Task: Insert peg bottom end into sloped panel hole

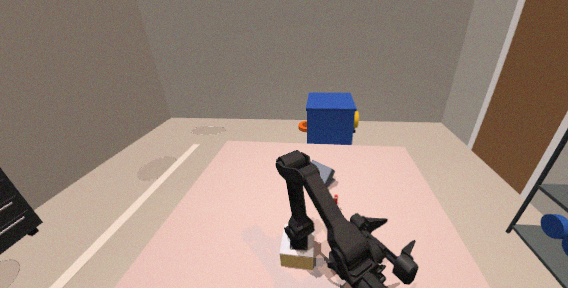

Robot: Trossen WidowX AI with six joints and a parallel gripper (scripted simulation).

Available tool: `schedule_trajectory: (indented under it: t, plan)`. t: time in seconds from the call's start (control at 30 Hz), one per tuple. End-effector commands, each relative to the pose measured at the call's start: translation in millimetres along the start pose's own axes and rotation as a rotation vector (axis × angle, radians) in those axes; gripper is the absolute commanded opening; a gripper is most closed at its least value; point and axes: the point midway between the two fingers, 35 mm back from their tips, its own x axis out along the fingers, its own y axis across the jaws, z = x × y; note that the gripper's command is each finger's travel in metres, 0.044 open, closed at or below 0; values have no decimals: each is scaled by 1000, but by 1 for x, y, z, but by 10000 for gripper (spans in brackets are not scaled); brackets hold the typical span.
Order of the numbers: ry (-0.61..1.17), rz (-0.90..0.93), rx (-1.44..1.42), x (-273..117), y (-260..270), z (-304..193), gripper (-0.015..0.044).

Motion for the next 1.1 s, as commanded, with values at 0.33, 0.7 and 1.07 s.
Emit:
schedule_trajectory:
  t: [0.33, 0.7, 1.07]
  plan:
    - [-65, -100, -110, 22, -13, 10, 440]
    - [-136, -245, -280, 50, -34, 24, 440]
    - [-186, -382, -418, 71, -54, 35, 440]
